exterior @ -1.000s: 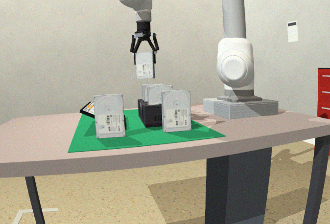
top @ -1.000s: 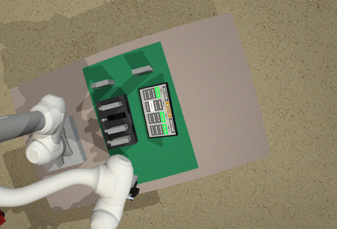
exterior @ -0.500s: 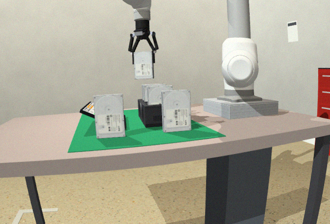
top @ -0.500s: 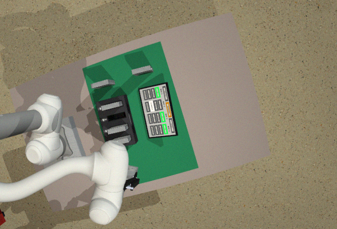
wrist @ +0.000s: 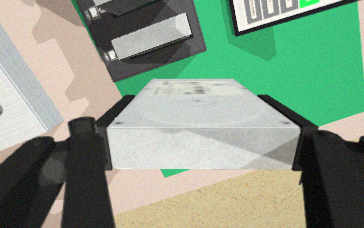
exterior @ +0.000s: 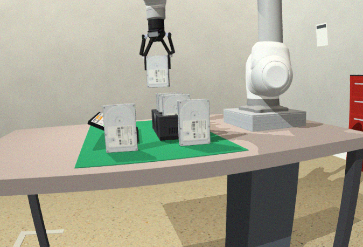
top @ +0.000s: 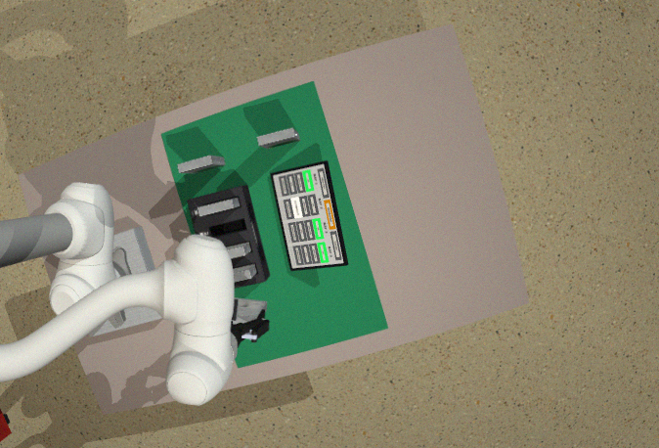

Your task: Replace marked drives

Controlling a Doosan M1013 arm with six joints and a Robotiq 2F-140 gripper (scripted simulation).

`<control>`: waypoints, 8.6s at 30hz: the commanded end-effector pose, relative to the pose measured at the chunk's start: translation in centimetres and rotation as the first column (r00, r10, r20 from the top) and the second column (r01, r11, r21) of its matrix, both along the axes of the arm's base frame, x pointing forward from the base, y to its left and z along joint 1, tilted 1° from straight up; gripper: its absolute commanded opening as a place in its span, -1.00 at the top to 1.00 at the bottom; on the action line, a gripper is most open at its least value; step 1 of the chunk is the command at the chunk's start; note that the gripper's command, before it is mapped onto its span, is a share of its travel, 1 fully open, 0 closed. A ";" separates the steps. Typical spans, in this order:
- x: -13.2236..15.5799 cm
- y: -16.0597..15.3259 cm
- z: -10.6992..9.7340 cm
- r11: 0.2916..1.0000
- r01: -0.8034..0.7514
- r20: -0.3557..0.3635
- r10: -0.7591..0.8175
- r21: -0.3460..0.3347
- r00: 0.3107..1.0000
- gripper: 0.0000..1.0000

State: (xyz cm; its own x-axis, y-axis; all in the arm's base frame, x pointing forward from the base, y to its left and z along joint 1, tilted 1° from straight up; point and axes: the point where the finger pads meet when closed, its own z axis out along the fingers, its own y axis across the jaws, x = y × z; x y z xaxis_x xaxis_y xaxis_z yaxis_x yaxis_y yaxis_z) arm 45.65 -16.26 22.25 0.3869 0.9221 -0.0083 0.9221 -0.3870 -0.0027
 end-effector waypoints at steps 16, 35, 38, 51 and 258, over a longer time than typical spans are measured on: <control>0.6 8.4 0.0 0.992 -0.122 0.000 0.122 0.000 0.992 0.80; -0.2 15.9 -0.1 0.972 -0.236 -0.001 0.236 0.001 0.972 0.80; -0.4 16.9 -0.1 0.968 -0.251 -0.001 0.251 0.001 0.968 0.80; -1.0 19.6 -0.2 0.956 -0.292 -0.001 0.292 0.001 0.956 0.80; -1.5 20.7 -10.8 0.950 -0.312 -0.002 0.312 0.001 0.950 0.80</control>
